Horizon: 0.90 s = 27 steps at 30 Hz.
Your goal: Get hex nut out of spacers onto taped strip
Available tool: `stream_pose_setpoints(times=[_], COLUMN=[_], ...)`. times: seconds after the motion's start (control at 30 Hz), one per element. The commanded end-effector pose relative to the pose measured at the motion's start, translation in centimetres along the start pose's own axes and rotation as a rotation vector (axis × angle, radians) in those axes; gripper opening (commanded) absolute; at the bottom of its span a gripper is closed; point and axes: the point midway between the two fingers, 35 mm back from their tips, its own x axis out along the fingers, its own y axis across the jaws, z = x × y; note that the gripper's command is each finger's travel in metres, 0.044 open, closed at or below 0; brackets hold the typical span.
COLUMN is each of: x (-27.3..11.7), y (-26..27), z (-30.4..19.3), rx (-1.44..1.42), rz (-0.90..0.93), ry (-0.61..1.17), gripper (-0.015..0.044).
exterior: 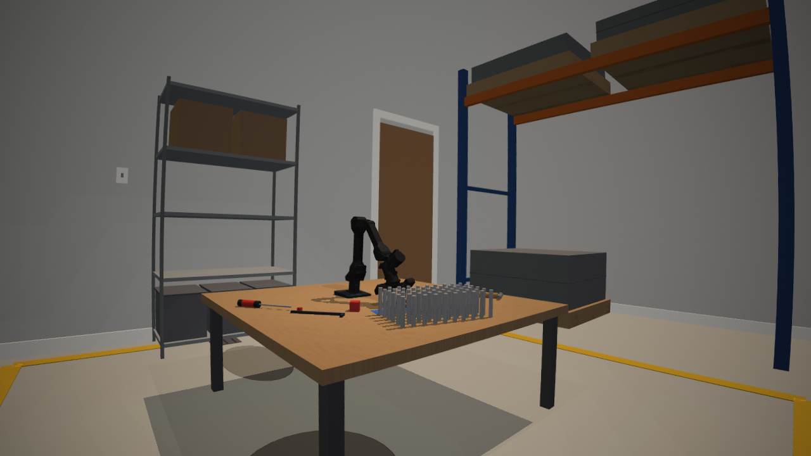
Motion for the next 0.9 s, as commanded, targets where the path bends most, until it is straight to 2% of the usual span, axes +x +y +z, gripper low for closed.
stream_pose_setpoints(times=[0.0, 0.87], x=[-0.2, -1.2], y=[0.0, 0.0], z=[0.2, 1.7], rx=[0.003, 0.003], rz=[0.002, 0.002], ry=[0.004, 0.003], gripper=[0.0000, 0.0000])
